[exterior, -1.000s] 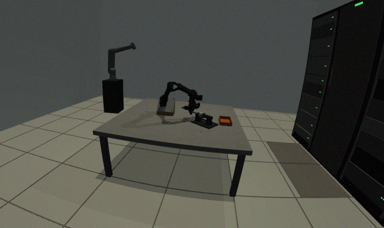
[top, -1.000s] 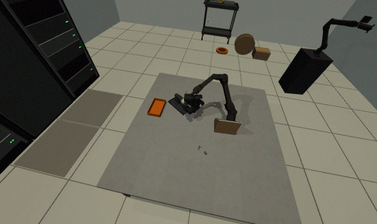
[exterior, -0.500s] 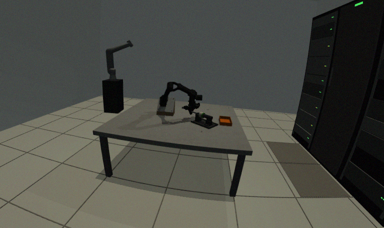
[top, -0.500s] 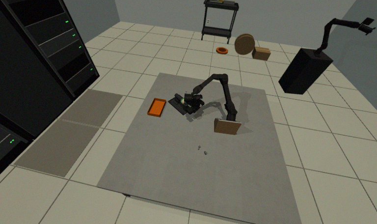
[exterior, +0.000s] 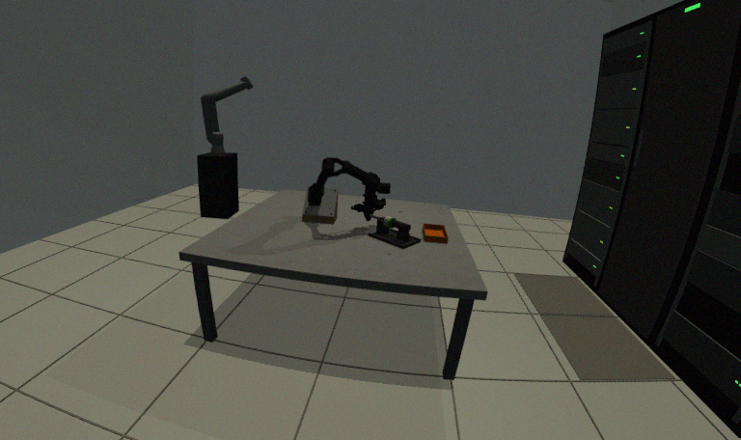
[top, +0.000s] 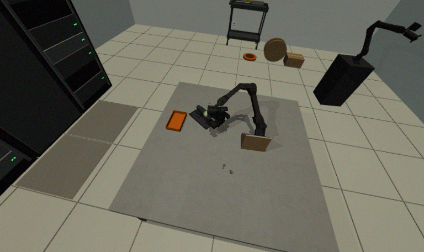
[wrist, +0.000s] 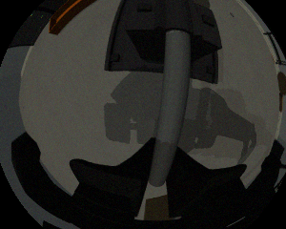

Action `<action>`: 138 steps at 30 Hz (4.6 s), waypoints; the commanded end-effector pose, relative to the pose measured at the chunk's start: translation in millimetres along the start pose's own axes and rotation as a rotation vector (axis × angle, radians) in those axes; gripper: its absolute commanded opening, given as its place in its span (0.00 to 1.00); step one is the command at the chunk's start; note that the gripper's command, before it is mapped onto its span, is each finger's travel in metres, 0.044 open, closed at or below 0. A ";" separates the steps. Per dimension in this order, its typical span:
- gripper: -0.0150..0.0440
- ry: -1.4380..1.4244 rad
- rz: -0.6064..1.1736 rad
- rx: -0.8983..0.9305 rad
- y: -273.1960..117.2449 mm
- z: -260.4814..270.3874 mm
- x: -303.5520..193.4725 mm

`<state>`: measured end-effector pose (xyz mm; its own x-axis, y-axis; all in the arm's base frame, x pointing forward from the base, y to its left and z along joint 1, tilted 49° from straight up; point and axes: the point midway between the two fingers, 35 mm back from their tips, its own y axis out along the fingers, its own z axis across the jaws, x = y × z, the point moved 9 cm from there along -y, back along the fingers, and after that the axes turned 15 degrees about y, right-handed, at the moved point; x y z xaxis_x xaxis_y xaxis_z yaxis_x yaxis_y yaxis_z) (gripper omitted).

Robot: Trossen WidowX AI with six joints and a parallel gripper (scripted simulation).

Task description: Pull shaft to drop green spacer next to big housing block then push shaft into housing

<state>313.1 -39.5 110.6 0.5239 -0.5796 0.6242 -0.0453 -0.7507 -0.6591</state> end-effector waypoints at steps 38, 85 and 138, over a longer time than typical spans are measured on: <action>0.25 0.001 0.004 0.000 0.3 -1.4 -5.0; 0.25 0.000 0.004 0.000 0.3 -2.6 -9.7; 0.25 -0.001 0.001 0.000 0.0 -3.4 -13.3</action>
<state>303.2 -32.8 103.7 0.5245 -0.5795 0.6238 -0.0457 -0.7507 -0.6590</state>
